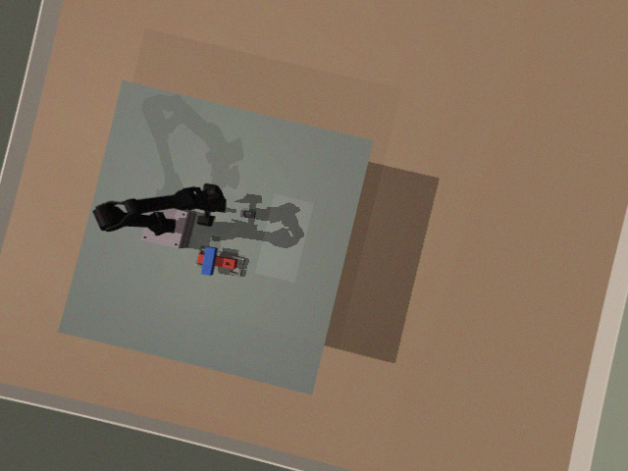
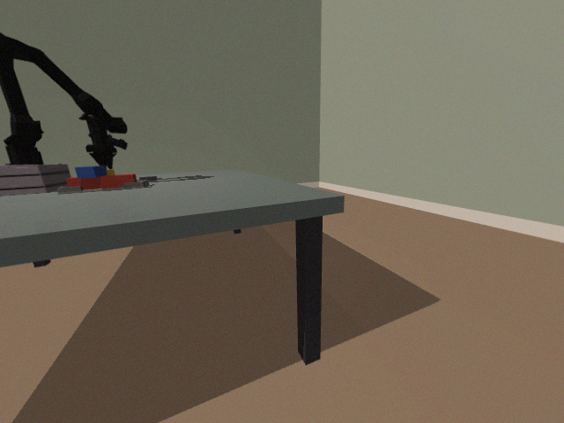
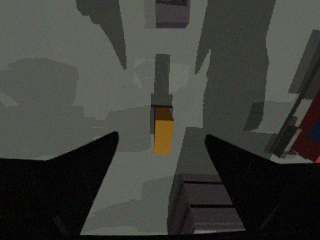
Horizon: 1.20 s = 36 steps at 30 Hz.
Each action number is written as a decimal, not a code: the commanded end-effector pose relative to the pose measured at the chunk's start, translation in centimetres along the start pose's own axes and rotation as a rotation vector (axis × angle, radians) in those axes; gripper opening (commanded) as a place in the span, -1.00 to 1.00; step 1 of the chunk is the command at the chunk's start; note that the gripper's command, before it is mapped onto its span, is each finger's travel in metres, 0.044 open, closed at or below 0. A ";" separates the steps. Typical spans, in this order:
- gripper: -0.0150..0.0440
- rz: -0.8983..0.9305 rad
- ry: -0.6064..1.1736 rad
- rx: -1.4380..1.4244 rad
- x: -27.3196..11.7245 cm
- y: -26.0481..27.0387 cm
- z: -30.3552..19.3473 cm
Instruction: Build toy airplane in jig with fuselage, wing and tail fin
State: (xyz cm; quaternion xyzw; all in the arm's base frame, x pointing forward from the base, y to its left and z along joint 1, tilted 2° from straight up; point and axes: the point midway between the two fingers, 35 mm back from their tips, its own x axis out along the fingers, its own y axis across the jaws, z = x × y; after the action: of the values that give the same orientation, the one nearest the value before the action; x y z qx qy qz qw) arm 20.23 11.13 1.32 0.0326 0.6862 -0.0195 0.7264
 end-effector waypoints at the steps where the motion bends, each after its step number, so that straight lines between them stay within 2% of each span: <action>1: 1.00 0.001 0.007 0.004 0.8 0.0 -0.1; 22: 1.00 0.000 0.007 0.004 3.8 -0.1 -0.3; 36: -0.25 0.000 0.007 0.004 3.8 -0.1 -0.3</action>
State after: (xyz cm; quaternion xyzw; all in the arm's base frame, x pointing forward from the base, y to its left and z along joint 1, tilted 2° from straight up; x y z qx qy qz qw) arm 20.15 11.03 -2.47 0.0317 0.6883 -0.0214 0.7244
